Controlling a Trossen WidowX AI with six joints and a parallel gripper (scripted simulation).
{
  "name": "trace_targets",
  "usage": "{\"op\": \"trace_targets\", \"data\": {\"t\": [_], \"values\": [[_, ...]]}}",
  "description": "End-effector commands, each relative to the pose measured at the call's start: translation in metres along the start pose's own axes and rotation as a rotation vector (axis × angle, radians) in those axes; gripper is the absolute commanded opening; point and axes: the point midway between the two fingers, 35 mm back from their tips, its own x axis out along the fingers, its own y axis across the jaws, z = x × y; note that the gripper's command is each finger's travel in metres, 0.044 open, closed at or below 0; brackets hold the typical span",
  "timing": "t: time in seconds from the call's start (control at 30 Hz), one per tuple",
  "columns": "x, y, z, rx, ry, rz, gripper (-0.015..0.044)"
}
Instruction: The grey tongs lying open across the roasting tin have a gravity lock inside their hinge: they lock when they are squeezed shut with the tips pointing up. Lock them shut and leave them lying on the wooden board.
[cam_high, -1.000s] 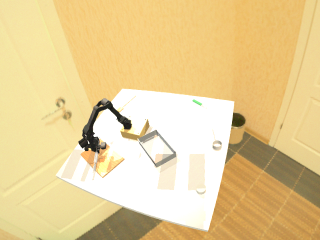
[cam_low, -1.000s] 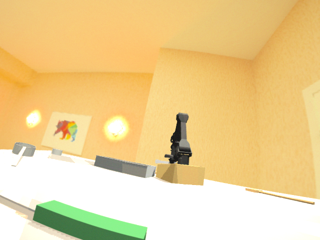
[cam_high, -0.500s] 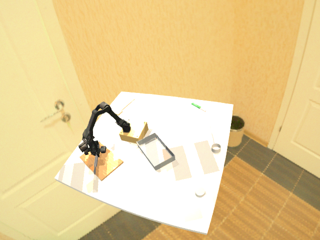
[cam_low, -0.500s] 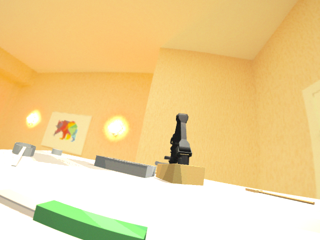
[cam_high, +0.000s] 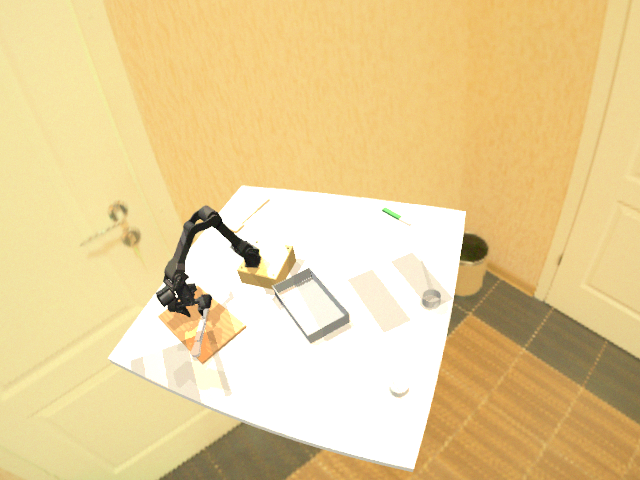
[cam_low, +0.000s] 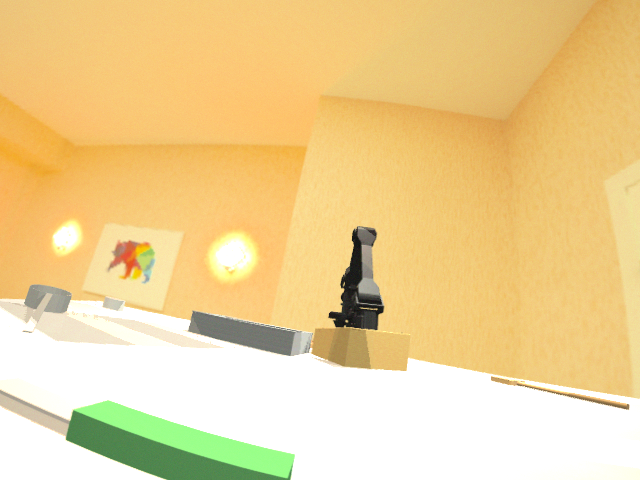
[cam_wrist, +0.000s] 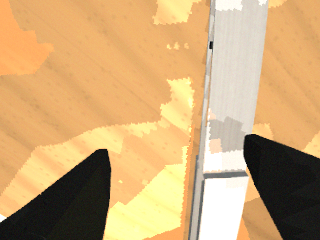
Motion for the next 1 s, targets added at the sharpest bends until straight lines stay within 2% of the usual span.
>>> {"op": "trace_targets", "data": {"t": [0.0,0.1,0.3,0.47,0.63,0.83,0.97], "values": [[0.000,0.000,0.000,0.000,0.000,0.000,0.0375],[0.000,0.000,0.000,0.000,0.000,0.000,0.0440],[-0.015,0.011,0.018,0.000,-0.001,0.001,0.0440],[-0.064,0.035,0.080,0.003,-0.008,0.005,0.0440],[-0.109,0.037,0.140,0.004,-0.012,0.008,0.0440],[-0.116,0.036,0.146,0.006,-0.013,0.008,0.0440],[-0.140,0.036,0.144,0.016,-0.016,0.015,0.0440]]}}
